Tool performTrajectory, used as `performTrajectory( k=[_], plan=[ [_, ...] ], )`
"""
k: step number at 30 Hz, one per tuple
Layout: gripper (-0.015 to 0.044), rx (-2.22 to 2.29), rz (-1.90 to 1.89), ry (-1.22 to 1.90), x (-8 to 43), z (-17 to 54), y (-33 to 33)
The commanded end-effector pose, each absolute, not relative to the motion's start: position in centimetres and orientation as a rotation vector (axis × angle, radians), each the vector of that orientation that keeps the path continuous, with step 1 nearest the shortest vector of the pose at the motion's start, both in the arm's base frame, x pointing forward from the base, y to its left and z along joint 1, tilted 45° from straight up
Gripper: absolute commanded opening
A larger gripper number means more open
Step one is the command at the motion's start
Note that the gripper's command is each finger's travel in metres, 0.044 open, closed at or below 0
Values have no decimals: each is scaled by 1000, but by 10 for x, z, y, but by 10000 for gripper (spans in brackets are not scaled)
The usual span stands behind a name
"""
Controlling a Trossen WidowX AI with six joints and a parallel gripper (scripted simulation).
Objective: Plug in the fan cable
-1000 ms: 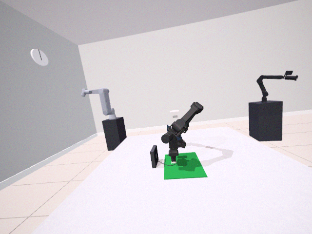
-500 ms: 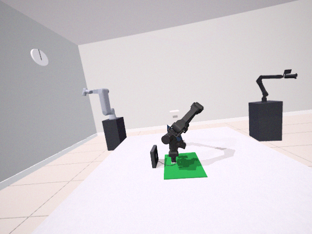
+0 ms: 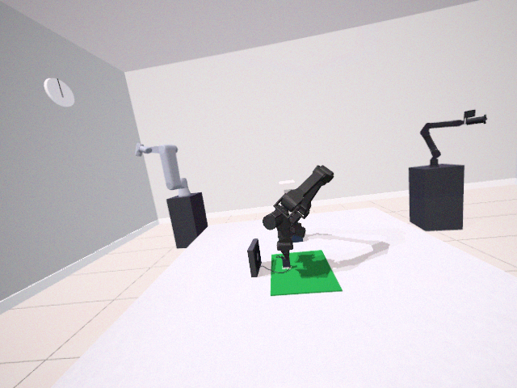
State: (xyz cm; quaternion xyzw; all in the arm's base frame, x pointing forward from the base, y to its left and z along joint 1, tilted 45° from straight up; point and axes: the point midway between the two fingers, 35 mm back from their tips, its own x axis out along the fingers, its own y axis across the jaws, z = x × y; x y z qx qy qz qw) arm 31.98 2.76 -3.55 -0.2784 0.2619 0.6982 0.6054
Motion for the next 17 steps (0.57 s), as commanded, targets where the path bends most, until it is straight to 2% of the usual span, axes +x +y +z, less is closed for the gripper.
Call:
performTrajectory(
  k=[1, 6, 13, 17],
  plan=[
    [260, -662, 1606, 600, 324, -20, 12],
    [260, -663, 1605, 601, 325, -12, 19],
    [260, -657, 1607, 597, 310, 63, 94],
    [260, -657, 1608, 597, 309, 65, 96]
  ],
)
